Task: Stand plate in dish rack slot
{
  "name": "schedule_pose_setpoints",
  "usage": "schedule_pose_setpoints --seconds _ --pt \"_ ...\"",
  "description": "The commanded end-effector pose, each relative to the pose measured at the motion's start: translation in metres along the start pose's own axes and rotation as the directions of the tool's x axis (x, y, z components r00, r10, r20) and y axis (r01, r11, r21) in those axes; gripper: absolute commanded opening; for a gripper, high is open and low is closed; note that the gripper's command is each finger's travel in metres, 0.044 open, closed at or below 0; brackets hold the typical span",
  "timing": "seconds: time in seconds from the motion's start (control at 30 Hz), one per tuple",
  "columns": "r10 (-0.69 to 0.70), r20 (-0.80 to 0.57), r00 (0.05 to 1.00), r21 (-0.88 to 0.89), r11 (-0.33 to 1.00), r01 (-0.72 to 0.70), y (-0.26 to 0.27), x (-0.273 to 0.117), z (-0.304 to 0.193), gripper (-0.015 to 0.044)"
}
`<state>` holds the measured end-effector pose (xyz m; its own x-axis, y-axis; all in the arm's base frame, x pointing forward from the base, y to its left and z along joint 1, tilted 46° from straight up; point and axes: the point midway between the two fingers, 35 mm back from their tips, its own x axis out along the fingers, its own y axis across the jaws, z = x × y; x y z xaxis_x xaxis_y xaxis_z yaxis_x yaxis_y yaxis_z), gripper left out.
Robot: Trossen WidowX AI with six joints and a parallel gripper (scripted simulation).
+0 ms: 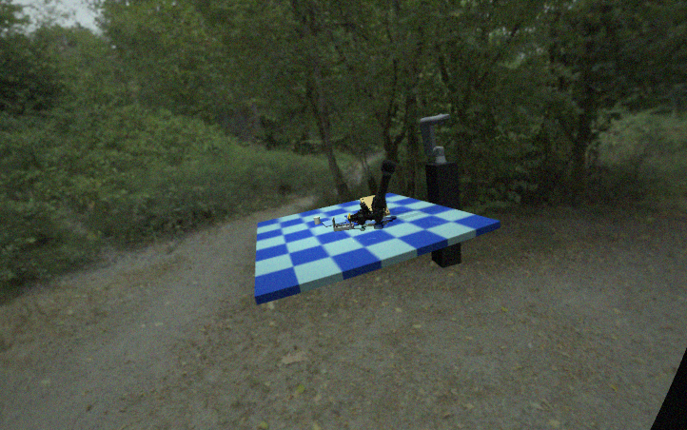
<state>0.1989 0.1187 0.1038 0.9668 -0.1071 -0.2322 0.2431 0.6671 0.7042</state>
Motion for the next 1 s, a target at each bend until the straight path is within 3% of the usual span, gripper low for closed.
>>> schedule_pose_setpoints --seconds 0.0,0.87,0.97 --pt "-0.002 -0.002 1.0 -0.008 1.0 0.002 -0.003 0.005 -0.001 0.0" --pt "-0.001 -0.01 1.0 -0.005 1.0 0.001 -0.007 0.011 -0.016 0.0" --pt "0.0 -0.007 1.0 0.0 1.0 0.0 -0.006 0.011 -0.016 0.0079"
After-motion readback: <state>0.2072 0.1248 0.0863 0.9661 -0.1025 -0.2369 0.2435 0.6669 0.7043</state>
